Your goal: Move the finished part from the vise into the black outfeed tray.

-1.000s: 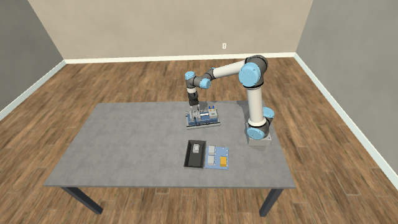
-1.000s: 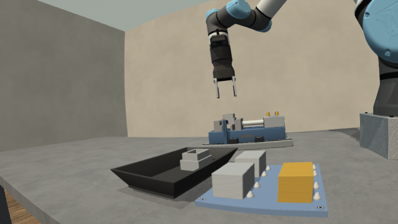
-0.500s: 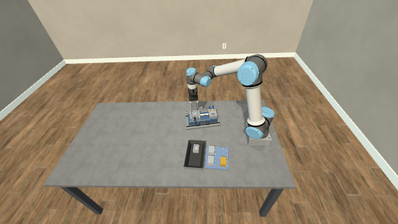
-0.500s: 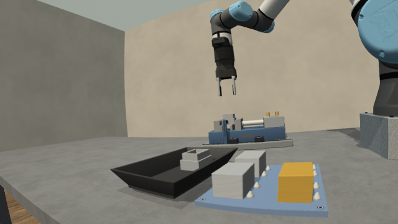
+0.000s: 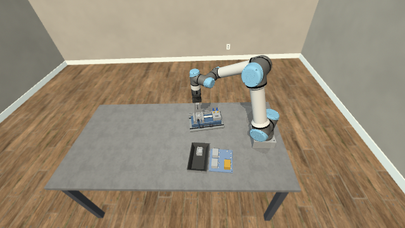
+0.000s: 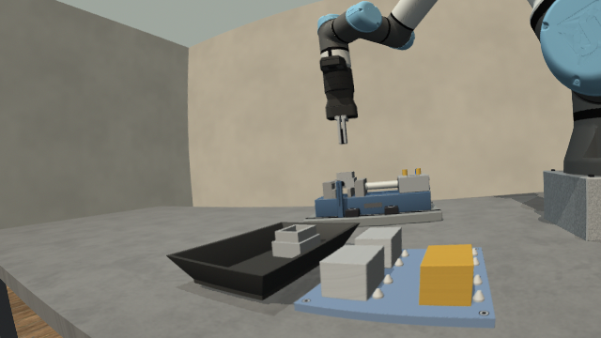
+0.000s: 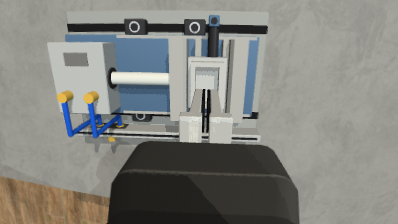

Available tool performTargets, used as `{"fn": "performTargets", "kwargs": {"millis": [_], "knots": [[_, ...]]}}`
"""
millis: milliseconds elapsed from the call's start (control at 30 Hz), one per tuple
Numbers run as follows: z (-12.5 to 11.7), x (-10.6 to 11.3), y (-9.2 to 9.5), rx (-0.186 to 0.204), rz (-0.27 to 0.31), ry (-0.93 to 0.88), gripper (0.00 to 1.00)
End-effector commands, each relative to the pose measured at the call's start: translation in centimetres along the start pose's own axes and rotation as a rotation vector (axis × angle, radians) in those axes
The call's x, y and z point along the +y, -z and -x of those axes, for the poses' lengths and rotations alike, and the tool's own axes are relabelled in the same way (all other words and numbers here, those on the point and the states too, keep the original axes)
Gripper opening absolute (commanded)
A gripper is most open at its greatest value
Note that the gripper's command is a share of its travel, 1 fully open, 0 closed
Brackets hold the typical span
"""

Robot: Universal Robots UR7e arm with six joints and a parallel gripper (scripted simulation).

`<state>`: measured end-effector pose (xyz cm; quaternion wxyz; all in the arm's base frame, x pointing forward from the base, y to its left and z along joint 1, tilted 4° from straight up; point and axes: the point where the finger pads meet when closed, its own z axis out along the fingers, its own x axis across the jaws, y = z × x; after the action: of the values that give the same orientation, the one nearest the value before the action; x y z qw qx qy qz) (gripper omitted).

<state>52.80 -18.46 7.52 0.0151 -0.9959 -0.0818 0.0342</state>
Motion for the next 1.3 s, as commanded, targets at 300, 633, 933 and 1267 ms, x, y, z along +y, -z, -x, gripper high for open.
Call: {"fn": "performTargets", "kwargs": {"millis": [300, 633, 933, 1267], "knots": [[-0.03, 0.03, 0.07, 0.001, 0.001, 0.000, 0.00], [-0.03, 0.03, 0.07, 0.001, 0.001, 0.000, 0.00], [-0.03, 0.03, 0.07, 0.001, 0.001, 0.000, 1.00], [-0.03, 0.03, 0.07, 0.001, 0.001, 0.000, 1.00]]}}
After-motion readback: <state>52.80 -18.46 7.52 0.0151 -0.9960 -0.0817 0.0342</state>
